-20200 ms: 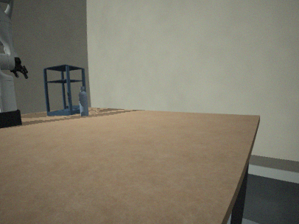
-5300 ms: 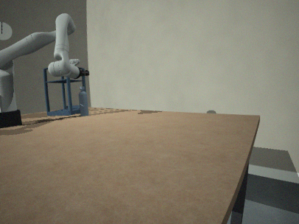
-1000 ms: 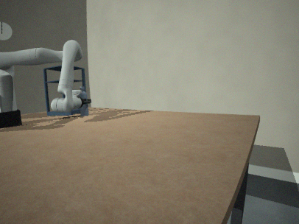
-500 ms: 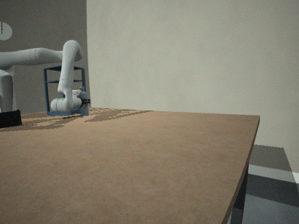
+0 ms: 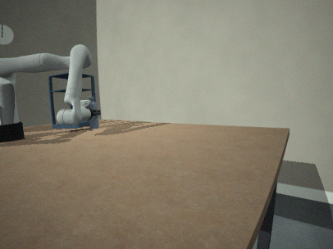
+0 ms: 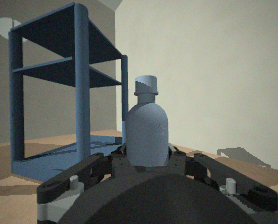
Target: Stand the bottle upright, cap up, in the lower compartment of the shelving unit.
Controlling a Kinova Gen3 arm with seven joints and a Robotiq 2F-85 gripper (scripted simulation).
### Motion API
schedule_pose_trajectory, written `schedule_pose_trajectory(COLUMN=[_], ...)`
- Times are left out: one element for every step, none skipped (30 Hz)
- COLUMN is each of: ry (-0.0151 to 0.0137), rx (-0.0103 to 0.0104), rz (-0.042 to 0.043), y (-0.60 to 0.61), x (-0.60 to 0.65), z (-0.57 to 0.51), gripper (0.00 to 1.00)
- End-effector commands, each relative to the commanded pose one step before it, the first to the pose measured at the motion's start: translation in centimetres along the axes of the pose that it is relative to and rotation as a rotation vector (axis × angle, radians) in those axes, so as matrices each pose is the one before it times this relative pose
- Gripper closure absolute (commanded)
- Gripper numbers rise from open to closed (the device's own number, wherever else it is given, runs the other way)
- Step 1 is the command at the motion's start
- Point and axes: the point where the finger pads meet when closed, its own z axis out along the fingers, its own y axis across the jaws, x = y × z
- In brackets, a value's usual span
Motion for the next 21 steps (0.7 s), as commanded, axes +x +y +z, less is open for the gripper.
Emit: schedule_pose_trajectory(ry=[0.00077,0.0,0.0,0.0,0.0,0.0,0.0,0.0,0.0,0.0,0.0,0.0,0.0,0.0,0.0,0.0,0.0,0.0,0.0,0.0,0.0], rx=[0.00029,0.0,0.0,0.0,0.0,0.0,0.0,0.0,0.0,0.0,0.0,0.0,0.0,0.0,0.0,0.0,0.0,0.0,0.0,0.0,0.0], rz=[-0.0016,0.0,0.0,0.0,0.0,0.0,0.0,0.0,0.0,0.0,0.0,0.0,0.0,0.0,0.0,0.0,0.0,0.0,0.0,0.0,0.0], y=[0.032,0.0,0.0,0.0,0.0,0.0,0.0,0.0,0.0,0.0,0.0,0.0,0.0,0.0,0.0,0.0,0.0,0.0,0.0,0.0,0.0], x=[0.079,0.0,0.0,0.0,0.0,0.0,0.0,0.0,0.002,0.011,0.029,0.053,0.08,0.111,0.142,0.173,0.203,0.23,0.254,0.274,0.29], z=[0.021,0.0,0.0,0.0,0.0,0.0,0.0,0.0,0.0,0.0,0.0,0.0,0.0,0.0,0.0,0.0,0.0,0.0,0.0,0.0,0.0], gripper=[1.0,1.0,1.0,1.0,1.0,1.0,1.0,1.0,1.0,1.0,1.0,1.0,1.0,1.0,1.0,1.0,1.0,1.0,1.0,1.0,1.0])
